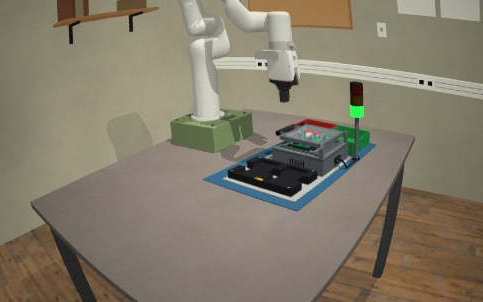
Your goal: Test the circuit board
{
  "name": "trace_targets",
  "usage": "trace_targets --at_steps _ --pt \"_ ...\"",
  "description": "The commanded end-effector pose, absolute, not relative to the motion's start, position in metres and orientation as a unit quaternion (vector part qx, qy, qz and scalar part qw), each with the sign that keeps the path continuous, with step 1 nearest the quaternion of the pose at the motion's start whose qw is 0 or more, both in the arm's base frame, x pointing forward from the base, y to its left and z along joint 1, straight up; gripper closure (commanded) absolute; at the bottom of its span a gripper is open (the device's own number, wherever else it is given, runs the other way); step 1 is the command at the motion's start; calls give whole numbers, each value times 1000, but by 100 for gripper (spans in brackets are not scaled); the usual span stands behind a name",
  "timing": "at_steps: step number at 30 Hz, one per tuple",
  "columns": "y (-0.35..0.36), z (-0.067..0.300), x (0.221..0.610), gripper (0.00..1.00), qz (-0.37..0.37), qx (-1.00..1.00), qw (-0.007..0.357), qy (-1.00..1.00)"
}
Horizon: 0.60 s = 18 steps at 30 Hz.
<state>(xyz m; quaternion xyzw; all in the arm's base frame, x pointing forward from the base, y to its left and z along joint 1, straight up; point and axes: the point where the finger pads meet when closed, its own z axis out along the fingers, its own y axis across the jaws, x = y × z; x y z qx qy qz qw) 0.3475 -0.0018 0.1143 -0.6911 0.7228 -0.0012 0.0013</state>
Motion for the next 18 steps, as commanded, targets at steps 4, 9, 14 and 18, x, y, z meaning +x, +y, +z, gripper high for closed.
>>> trace_targets --at_steps 4,9,14,18 --pt "-2 119 349 100 -2 -691 2 723" --pt "-2 121 349 100 -2 -691 2 723" --pt "-2 122 349 100 -2 -691 2 723" --pt "-2 122 349 100 -2 -689 2 725"
